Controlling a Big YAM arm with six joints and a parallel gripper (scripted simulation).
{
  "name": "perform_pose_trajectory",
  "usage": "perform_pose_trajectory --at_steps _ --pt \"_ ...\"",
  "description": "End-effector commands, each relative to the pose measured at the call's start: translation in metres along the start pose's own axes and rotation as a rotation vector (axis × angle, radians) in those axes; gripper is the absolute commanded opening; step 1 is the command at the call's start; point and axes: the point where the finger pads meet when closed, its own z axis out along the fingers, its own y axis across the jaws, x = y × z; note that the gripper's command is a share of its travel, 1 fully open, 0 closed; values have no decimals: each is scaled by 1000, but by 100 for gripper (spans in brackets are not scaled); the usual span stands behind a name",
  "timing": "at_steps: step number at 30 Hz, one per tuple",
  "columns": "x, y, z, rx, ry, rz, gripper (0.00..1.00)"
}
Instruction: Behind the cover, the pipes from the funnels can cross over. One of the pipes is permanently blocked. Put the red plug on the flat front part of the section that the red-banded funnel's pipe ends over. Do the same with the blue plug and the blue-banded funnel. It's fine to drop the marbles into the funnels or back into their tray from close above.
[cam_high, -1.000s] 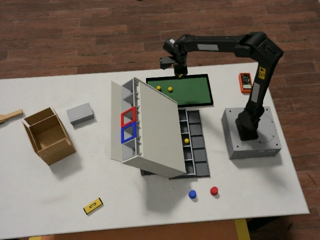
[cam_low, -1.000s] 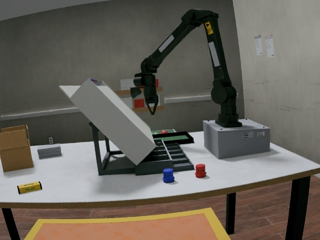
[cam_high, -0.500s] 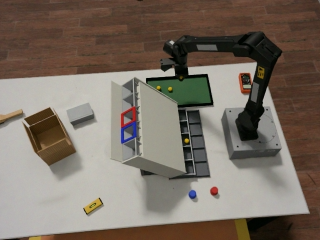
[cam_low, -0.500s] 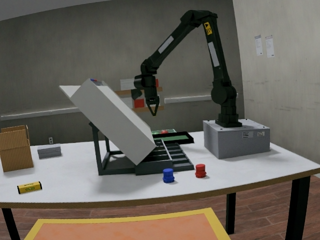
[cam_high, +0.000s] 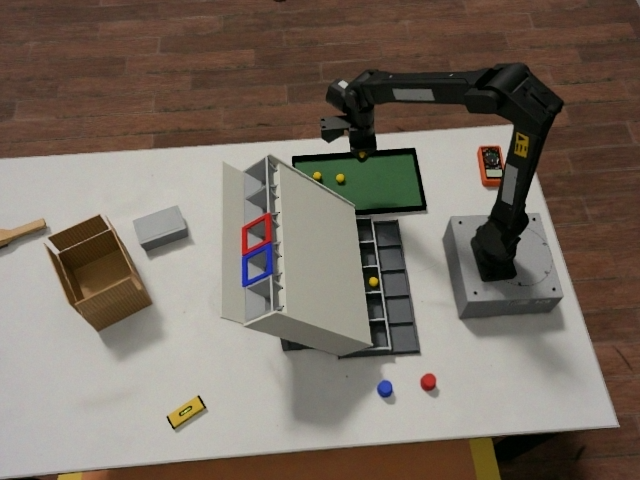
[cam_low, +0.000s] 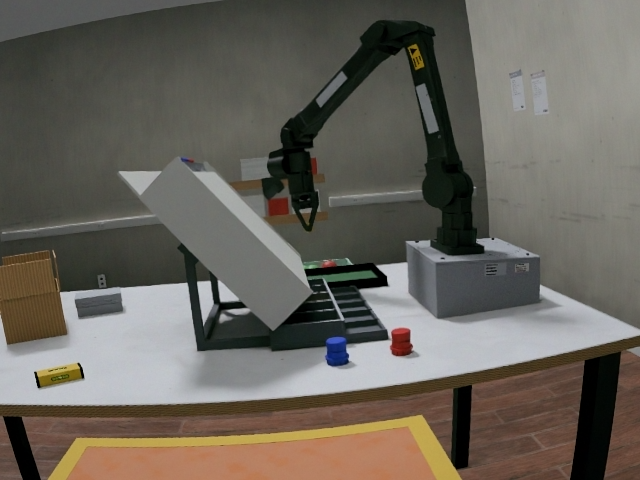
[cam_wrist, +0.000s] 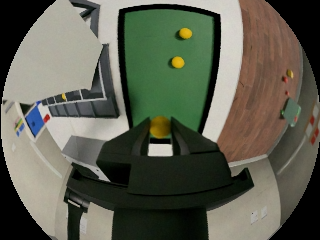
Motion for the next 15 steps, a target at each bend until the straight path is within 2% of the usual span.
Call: perform_pose_trajectory --at_steps 1,15 --pt "-16 -16 -10 21 -20 0 0" --pt "-15 -17 -11 9 -9 0 0"
